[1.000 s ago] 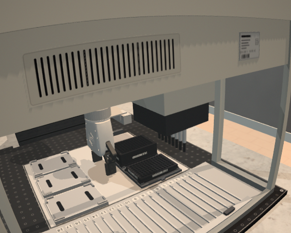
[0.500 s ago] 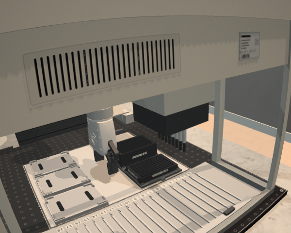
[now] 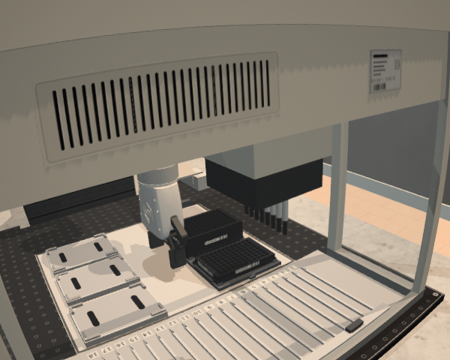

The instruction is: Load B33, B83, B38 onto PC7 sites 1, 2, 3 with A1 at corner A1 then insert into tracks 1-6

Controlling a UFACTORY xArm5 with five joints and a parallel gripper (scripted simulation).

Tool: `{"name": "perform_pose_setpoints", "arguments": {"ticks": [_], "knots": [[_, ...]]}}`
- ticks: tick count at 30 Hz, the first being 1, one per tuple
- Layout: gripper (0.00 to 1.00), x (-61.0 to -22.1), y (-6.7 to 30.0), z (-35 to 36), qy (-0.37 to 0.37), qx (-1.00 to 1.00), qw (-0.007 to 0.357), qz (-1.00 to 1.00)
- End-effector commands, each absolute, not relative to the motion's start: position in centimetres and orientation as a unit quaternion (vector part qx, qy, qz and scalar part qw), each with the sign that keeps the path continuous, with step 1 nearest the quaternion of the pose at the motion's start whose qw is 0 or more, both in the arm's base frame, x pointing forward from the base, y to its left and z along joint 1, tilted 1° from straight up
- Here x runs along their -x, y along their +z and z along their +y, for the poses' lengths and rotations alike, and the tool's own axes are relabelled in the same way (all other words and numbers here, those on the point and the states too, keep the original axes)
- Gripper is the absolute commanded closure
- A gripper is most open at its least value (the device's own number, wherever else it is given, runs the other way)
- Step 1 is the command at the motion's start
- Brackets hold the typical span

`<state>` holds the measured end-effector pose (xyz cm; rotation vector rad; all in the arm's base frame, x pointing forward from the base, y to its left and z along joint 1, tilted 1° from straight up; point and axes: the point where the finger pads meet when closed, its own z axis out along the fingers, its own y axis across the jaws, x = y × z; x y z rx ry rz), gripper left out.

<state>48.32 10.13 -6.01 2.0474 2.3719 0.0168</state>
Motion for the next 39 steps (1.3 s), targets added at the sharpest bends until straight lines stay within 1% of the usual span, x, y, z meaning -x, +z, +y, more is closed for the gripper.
{"name": "perform_pose_setpoints", "arguments": {"ticks": [1, 39], "knots": [[0.0, -48.5, -5.9, 10.2, 0.012, -0.653, -0.001, 0.757], [0.0, -48.2, -5.8, 11.9, 0.012, -0.653, -0.001, 0.757]]}}
